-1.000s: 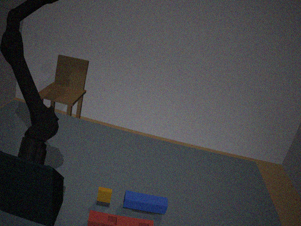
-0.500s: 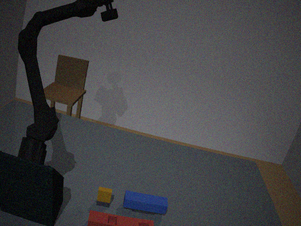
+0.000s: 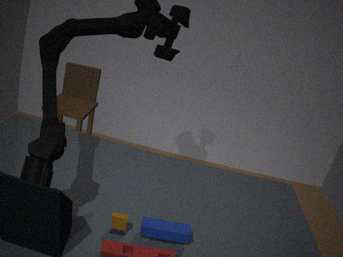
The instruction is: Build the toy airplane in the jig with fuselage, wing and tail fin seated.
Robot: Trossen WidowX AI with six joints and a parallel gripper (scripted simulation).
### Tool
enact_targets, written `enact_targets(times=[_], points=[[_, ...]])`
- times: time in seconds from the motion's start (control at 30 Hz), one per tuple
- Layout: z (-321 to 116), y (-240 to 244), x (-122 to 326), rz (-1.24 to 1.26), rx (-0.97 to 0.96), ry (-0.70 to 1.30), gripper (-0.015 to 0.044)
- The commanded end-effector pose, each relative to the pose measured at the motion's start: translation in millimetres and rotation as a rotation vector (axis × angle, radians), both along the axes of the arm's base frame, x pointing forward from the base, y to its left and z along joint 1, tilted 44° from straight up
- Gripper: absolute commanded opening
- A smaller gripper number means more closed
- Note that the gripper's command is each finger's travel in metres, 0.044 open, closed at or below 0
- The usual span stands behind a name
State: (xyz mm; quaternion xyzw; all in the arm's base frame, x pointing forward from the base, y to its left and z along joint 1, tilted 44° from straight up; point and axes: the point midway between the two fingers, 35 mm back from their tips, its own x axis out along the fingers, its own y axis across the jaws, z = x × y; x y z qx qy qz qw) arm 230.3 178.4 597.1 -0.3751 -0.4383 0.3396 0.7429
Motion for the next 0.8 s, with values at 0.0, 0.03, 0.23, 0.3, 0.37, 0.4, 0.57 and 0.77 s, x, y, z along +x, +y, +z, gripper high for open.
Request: enact_targets(times=[0.0,0.03,0.23,0.3,0.37,0.4,0.57,0.77], points=[[-40,0,44,-0.036,-0.028,0.179,0.044],[-50,-1,54,-0.045,-0.034,0.225,0.044],[-120,-11,108,-0.101,-0.064,0.503,0.044],[-145,-16,123,-0.121,-0.07,0.599,0.044],[-171,-23,136,-0.141,-0.074,0.696,0.044],[-181,-25,141,-0.15,-0.075,0.736,0.044],[-217,-34,156,-0.176,-0.079,0.865,0.044],[-311,-57,176,-0.237,-0.092,1.193,0.044]])
